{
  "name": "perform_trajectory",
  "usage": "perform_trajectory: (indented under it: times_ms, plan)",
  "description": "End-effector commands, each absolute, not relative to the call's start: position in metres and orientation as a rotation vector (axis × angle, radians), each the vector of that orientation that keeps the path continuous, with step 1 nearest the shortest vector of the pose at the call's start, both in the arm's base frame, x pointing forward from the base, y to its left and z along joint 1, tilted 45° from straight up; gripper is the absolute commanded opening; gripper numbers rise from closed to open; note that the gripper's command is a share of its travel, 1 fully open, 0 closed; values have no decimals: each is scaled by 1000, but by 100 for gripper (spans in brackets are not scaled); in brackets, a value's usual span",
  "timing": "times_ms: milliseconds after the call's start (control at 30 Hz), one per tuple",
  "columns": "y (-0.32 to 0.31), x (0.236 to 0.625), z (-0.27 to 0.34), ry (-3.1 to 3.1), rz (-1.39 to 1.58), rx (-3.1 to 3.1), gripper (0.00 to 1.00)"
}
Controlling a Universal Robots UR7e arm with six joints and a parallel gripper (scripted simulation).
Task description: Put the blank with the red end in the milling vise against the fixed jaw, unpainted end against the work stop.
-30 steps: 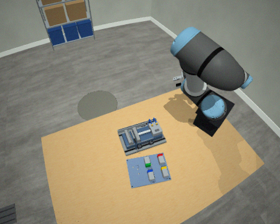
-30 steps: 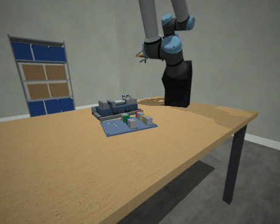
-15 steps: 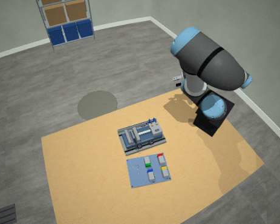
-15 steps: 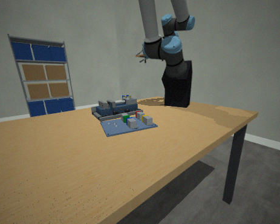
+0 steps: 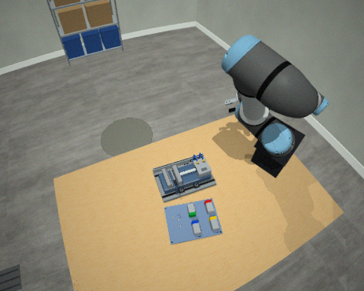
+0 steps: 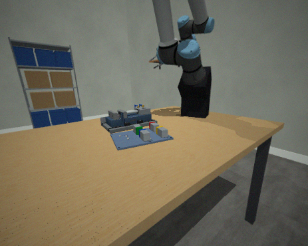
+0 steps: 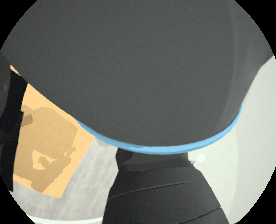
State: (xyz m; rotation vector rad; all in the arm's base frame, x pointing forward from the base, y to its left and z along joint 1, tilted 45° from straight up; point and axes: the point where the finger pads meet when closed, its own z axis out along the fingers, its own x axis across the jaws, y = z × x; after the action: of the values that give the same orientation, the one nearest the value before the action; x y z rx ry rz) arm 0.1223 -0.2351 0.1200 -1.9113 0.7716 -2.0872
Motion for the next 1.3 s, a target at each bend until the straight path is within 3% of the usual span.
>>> perform_trajectory:
  times_ms: [0, 33, 167, 567, 600, 733, 1133, 1167, 1267]
  plan:
    - [-211, 138, 143, 1051, -1938, -1828, 100]
    - [-230, 125, 124, 829, -2059, -1897, 100]
    - [-208, 137, 140, 1051, -1938, -1828, 100]
    - [-208, 137, 140, 1051, -1938, -1828, 100]
    - [-230, 125, 124, 829, -2059, -1897, 100]
    - [-208, 137, 140, 1051, -1938, -1828, 100]
    - [-208, 137, 140, 1051, -1938, -1828, 100]
    - [-230, 125, 124, 829, -2059, -1897, 100]
    - [-213, 134, 136, 997, -1969, -1846, 100]
